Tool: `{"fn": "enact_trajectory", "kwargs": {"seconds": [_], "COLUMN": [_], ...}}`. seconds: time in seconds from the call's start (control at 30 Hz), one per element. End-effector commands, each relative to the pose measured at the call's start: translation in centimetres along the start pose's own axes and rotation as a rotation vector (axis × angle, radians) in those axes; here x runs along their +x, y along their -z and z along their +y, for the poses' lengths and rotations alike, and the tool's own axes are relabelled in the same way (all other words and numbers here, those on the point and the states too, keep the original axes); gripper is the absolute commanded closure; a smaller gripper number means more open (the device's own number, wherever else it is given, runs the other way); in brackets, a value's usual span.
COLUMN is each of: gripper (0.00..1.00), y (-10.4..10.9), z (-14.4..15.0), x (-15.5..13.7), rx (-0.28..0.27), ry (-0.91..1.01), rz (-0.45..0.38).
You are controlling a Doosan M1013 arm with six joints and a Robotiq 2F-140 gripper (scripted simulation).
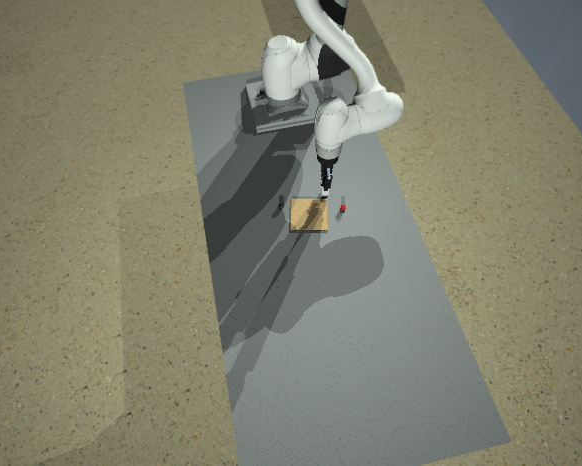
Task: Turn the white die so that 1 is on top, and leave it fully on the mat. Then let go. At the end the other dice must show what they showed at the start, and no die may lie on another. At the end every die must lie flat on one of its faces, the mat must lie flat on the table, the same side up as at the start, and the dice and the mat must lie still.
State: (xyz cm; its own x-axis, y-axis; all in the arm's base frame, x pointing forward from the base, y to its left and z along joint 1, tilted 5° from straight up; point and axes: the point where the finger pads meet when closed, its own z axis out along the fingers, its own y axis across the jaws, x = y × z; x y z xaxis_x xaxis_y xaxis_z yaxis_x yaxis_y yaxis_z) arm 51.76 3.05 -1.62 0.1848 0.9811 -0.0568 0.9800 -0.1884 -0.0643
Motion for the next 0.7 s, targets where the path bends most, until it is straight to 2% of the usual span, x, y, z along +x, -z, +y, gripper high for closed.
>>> {"fn": "enact_trajectory", "kwargs": {"seconds": [0.0,0.67], "gripper": [0.81,0.81], "y": [-0.1,-1.8], "z": [0.0,0.0], "x": [0.0,0.0], "rx": [0.000,0.000], "ry": [0.000,0.000], "rz": [0.000,0.000]}}
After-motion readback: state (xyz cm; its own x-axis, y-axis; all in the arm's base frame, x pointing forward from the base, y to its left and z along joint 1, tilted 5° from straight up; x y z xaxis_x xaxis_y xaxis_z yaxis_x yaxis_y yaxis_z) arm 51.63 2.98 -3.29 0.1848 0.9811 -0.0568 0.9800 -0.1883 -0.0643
